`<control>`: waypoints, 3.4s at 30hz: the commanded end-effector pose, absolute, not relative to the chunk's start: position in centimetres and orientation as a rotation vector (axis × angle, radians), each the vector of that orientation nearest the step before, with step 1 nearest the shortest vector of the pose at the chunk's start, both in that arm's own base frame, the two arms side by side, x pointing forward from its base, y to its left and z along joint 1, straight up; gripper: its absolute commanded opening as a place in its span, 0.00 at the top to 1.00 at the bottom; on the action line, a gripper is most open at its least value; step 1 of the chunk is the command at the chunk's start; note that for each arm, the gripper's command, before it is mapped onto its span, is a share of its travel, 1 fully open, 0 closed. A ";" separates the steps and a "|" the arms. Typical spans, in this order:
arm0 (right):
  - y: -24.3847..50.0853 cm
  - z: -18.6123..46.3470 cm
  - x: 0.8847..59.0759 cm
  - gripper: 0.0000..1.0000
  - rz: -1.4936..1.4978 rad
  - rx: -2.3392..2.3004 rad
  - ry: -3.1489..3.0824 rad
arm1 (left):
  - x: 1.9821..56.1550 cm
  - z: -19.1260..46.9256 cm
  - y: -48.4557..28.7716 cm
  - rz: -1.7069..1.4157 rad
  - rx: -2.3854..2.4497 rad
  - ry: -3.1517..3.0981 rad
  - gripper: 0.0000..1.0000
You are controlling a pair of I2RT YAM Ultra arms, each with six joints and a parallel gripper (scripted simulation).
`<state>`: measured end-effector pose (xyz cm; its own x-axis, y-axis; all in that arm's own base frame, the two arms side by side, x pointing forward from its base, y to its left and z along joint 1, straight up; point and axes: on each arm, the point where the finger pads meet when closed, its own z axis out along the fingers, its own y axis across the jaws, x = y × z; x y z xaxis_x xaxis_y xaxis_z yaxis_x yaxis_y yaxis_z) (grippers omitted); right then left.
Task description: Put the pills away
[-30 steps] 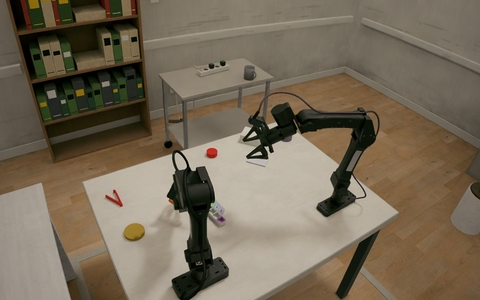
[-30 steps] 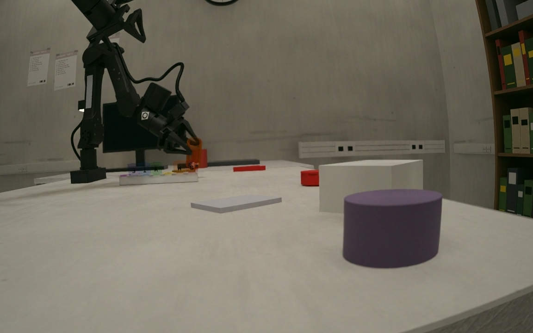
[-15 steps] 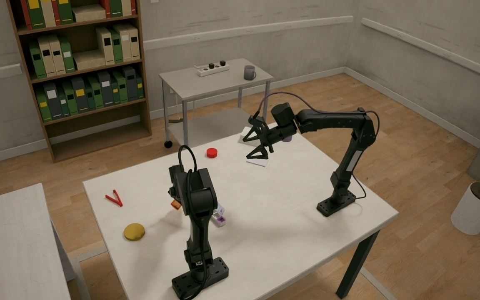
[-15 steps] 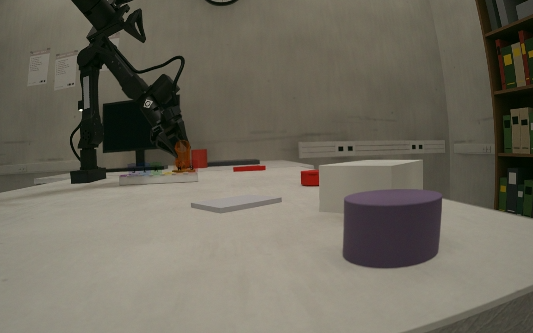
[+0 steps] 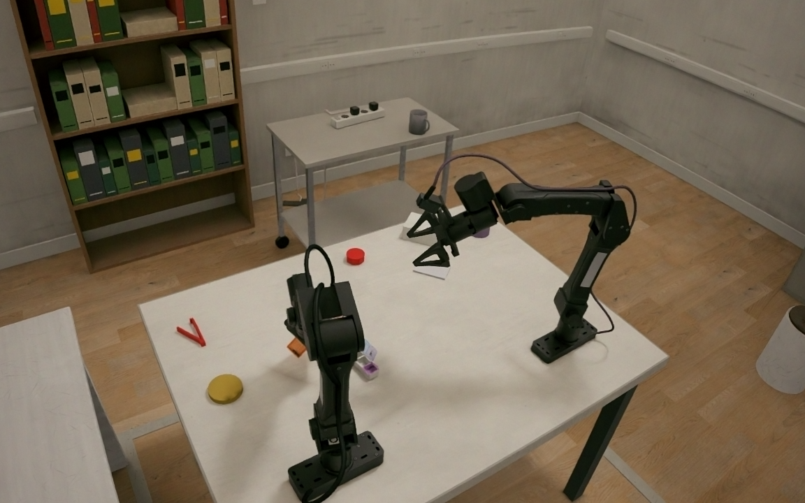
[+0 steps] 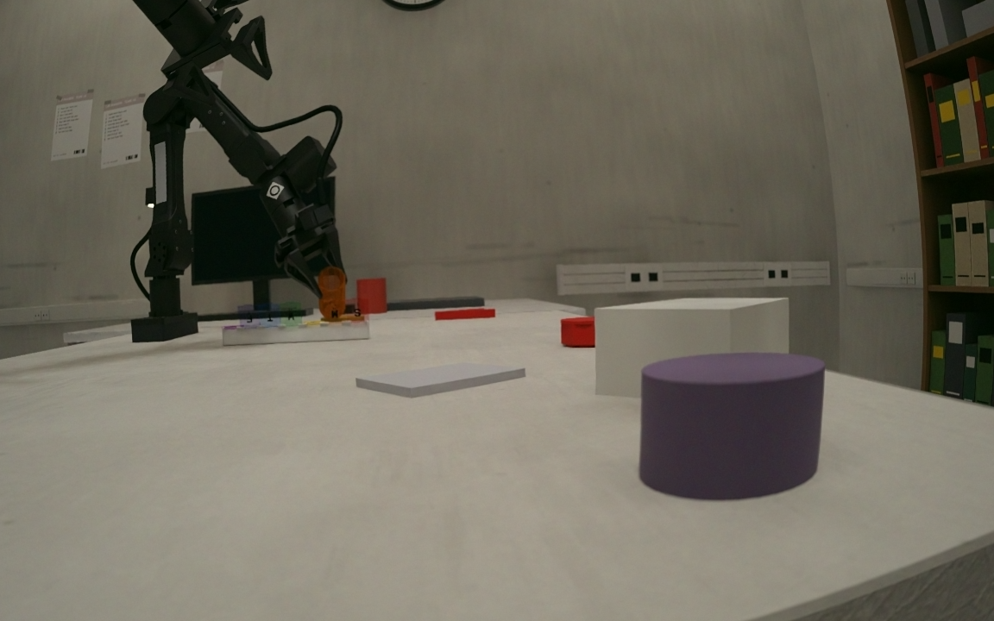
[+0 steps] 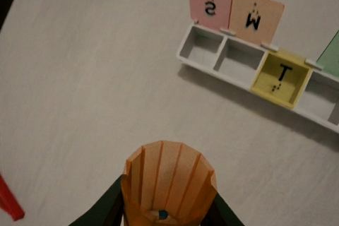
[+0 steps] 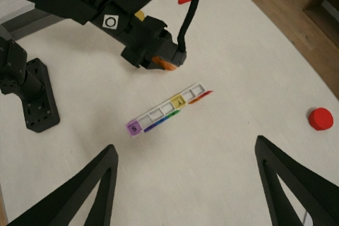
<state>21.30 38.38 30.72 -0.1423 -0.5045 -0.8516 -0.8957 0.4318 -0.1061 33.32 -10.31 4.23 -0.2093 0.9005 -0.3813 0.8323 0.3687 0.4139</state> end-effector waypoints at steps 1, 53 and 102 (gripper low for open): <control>38.5 31.6 21.3 0.00 0.560 -1.193 1.780 | 34.1 4.8 -10.2 0.302 1.500 2.131 0.64; 38.5 31.6 21.3 0.00 0.560 -1.193 1.780 | 34.9 3.8 -16.7 0.792 1.852 2.143 0.64; 38.5 31.6 21.3 0.00 0.560 -1.193 1.780 | 35.2 3.8 -17.3 0.982 1.926 2.141 0.64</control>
